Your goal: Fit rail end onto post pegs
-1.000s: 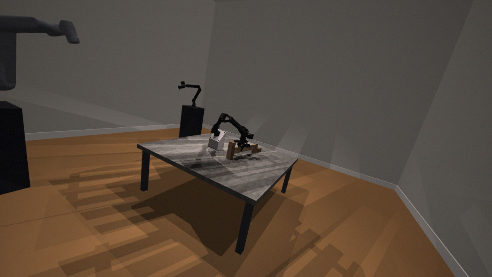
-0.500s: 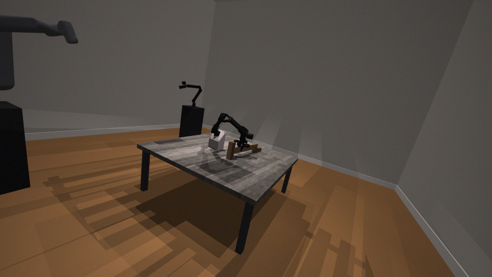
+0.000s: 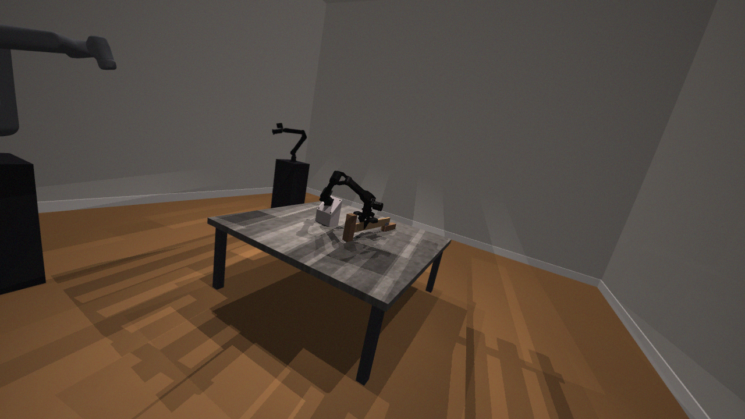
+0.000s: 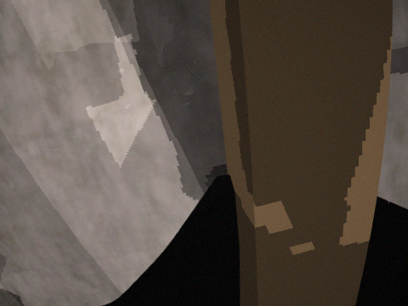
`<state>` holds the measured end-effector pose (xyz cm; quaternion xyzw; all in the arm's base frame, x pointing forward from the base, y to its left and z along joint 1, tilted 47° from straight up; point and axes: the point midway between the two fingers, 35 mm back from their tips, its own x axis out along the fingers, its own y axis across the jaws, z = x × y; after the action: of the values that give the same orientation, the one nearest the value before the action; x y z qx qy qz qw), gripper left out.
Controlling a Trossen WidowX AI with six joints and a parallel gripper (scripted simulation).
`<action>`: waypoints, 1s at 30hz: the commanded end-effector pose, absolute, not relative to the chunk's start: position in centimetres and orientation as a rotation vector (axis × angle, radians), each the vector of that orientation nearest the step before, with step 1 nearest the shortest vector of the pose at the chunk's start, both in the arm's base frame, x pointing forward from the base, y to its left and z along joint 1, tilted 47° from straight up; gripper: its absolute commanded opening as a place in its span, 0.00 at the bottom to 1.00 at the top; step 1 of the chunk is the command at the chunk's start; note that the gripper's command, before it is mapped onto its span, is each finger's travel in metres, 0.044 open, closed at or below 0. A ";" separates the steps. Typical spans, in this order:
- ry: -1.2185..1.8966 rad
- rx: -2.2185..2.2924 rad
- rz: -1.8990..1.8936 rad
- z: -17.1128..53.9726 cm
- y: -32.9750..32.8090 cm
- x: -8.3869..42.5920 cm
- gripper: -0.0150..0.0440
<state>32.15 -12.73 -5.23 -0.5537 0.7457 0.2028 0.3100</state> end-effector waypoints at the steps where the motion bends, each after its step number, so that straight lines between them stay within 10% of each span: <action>1: 1.964 -1.468 0.536 -4.9 -12.8 32.2 0.25; 30: 1.964 -1.468 0.536 -4.3 -13.4 32.0 0.25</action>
<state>31.92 -13.36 -4.55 -0.5538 0.7457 0.2028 0.3099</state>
